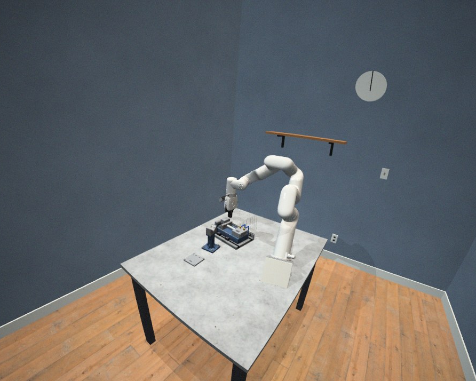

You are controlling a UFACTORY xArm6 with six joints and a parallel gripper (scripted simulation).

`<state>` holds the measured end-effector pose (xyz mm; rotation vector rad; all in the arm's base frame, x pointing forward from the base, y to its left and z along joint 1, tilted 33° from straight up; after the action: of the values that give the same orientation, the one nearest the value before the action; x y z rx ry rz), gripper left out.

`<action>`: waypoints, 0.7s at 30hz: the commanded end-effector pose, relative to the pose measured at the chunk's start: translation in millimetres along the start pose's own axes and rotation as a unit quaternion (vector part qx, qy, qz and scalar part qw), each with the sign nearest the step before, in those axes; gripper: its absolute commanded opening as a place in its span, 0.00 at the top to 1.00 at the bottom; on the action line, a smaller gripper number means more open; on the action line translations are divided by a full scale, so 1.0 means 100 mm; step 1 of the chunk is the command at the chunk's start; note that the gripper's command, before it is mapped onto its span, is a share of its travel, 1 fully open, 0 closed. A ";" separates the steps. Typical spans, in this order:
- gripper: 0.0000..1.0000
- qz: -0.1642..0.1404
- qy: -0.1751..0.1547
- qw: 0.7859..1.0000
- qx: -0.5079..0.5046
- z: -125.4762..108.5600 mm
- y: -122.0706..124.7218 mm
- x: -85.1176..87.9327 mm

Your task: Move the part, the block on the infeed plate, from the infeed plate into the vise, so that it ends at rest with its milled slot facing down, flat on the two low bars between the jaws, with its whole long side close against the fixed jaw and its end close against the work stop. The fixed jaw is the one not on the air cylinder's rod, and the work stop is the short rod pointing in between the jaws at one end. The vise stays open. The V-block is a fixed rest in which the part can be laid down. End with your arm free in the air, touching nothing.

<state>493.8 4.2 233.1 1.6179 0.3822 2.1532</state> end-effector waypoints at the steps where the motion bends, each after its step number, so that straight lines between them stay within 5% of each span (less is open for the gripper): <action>1: 1.00 0.001 0.002 1.000 -0.001 0.01 0.00 0.01; 21: 1.00 0.001 0.002 1.000 -0.001 0.01 0.00 -0.05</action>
<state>495.1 1.6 228.5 1.6179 0.3822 2.1532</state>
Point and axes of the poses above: the point where the finger pads meet when closed, its own x axis back along the fingers, its own y axis across the jaws, z = x × y, the point moved 3 cm from there along x, back along the fingers, and after that the axes turned 10 degrees about -x, right-handed, at the moved point
